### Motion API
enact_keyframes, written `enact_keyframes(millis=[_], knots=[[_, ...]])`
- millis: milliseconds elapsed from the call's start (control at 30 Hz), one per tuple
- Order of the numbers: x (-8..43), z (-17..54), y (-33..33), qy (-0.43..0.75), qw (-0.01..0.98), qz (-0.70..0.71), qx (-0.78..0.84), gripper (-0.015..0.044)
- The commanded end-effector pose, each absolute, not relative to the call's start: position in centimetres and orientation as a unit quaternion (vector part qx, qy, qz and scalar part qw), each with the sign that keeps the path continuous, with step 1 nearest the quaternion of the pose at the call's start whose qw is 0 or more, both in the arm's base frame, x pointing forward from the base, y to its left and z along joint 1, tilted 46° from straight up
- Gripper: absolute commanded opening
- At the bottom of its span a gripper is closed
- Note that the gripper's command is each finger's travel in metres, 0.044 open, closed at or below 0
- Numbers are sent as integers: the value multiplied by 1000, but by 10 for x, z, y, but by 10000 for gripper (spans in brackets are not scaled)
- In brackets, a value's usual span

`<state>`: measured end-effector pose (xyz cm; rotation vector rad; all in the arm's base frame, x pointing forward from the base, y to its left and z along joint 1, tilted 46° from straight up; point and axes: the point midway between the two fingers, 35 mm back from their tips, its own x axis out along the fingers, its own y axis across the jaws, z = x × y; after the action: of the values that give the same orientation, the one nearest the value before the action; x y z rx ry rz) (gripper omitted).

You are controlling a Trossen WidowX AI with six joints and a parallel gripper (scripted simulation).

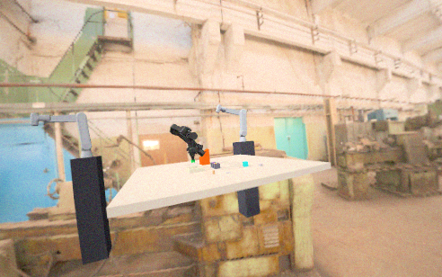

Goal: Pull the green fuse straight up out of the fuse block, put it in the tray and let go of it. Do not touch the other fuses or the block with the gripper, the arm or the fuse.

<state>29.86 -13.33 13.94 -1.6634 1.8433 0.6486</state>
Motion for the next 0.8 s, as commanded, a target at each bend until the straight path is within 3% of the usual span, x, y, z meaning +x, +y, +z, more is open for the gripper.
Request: enact_keyframes(millis=[0,567,767], knots=[[298,135,-138,688,280,244,-623,0],[295,118,-156,689,280,243,-623,0],[296,121,-154,689,283,242,-621,157]])
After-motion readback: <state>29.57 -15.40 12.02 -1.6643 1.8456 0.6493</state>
